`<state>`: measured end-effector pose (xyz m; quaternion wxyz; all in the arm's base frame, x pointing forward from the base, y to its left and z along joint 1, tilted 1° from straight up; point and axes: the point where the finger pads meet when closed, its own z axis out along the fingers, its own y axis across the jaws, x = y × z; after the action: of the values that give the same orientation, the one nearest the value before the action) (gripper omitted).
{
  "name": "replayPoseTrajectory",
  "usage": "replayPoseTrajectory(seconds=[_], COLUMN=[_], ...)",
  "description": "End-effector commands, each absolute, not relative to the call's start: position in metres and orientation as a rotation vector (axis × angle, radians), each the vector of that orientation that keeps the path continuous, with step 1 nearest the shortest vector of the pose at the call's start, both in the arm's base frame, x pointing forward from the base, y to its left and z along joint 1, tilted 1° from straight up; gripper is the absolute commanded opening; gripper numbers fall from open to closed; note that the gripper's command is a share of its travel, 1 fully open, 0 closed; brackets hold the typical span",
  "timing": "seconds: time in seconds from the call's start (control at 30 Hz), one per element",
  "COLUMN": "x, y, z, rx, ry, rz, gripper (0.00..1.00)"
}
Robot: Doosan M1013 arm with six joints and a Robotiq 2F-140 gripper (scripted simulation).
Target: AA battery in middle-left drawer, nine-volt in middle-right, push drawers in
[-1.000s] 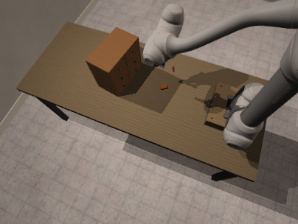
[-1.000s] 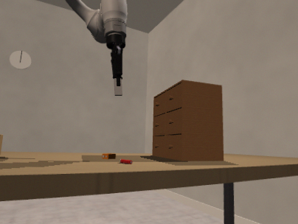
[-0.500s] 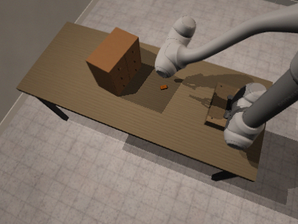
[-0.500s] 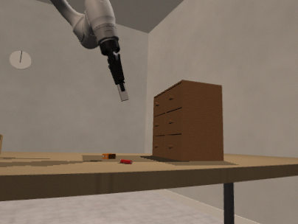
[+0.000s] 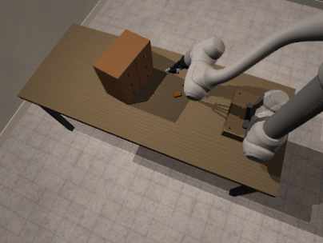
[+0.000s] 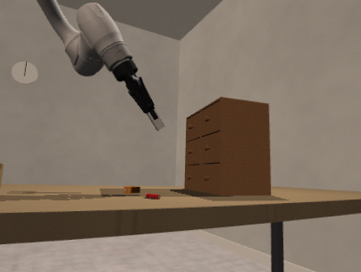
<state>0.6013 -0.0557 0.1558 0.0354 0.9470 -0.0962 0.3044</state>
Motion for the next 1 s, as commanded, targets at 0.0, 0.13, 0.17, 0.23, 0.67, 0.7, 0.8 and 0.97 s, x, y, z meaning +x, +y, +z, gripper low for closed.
replayPoseTrajectory(seconds=[0.0,0.13,0.17,0.23,0.67,0.7,0.8,0.97], x=[0.6068,0.6081,0.6086,0.6097,0.6130,0.6133,0.6139,0.6143], y=[-0.0598,-0.0607,-0.0606,-0.0597,-0.0622,-0.0618,-0.0604,-0.0632], z=[0.1500,0.1490,0.1484,0.1471,0.1442,0.1439,0.1425,0.1404], rx=[2.849,2.839,2.835,2.831,2.800,2.799,2.798,2.781], ry=[-0.304,-0.304,-0.303,-0.300,-0.299,-0.298,-0.295,-0.297], rz=[1.021,1.040,1.050,1.069,1.124,1.129,1.142,1.159], gripper=[0.00,0.00,0.00,0.00,0.00,0.00,0.00,0.00])
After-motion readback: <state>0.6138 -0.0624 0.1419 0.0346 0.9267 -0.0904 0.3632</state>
